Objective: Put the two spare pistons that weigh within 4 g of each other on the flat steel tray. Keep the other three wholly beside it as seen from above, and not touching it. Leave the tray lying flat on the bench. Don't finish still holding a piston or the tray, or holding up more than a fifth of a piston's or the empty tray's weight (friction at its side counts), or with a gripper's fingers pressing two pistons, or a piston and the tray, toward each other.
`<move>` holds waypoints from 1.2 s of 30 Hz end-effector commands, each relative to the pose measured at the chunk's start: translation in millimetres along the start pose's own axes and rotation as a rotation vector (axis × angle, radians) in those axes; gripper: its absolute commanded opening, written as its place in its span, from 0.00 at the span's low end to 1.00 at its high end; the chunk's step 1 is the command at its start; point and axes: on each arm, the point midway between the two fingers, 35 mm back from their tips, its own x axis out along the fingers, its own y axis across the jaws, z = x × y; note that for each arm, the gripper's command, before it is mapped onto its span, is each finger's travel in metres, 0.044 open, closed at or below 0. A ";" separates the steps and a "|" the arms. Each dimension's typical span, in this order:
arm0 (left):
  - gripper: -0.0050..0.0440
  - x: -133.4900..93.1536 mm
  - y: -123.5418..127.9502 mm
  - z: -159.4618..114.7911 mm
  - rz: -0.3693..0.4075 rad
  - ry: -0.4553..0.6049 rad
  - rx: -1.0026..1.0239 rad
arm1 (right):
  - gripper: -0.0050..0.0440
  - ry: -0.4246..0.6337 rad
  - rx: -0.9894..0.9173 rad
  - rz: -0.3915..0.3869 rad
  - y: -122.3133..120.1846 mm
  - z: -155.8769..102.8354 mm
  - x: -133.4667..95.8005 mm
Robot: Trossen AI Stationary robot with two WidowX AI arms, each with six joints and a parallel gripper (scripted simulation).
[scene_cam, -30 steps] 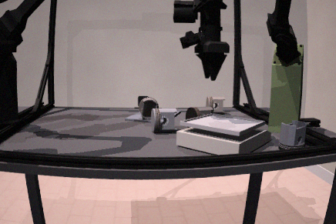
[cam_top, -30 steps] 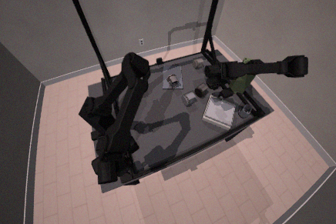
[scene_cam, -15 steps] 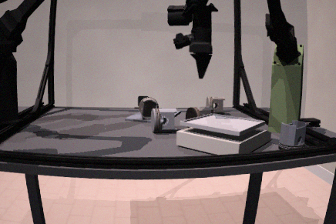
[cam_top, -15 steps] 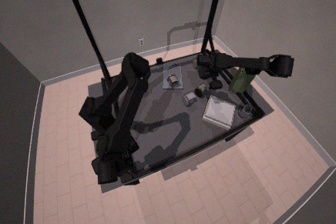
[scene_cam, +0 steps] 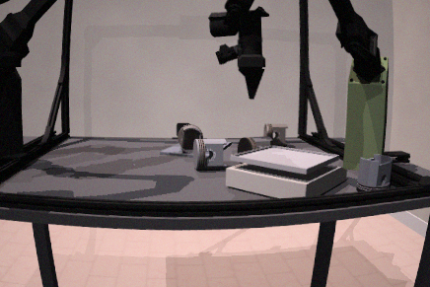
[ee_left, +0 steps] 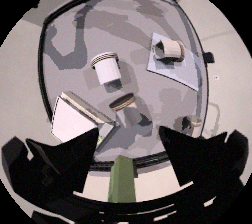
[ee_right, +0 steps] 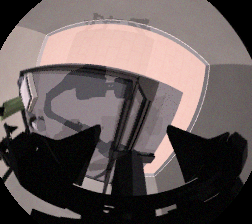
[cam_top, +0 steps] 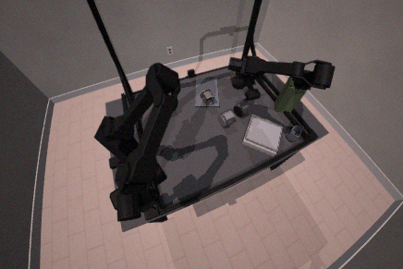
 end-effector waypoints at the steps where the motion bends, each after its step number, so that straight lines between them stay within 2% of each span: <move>1: 0.87 -0.3 -2.4 1.7 0.009 0.036 -0.094 | 1.00 0.000 0.000 0.003 0.5 -0.1 0.1; 20: 0.87 -0.1 -2.5 1.7 0.058 0.206 -0.520 | 1.00 0.000 0.000 0.003 0.5 -0.1 0.1; 36: 0.87 23.2 -2.7 2.5 0.058 0.206 -0.520 | 1.00 0.000 0.000 0.003 0.5 -0.1 0.1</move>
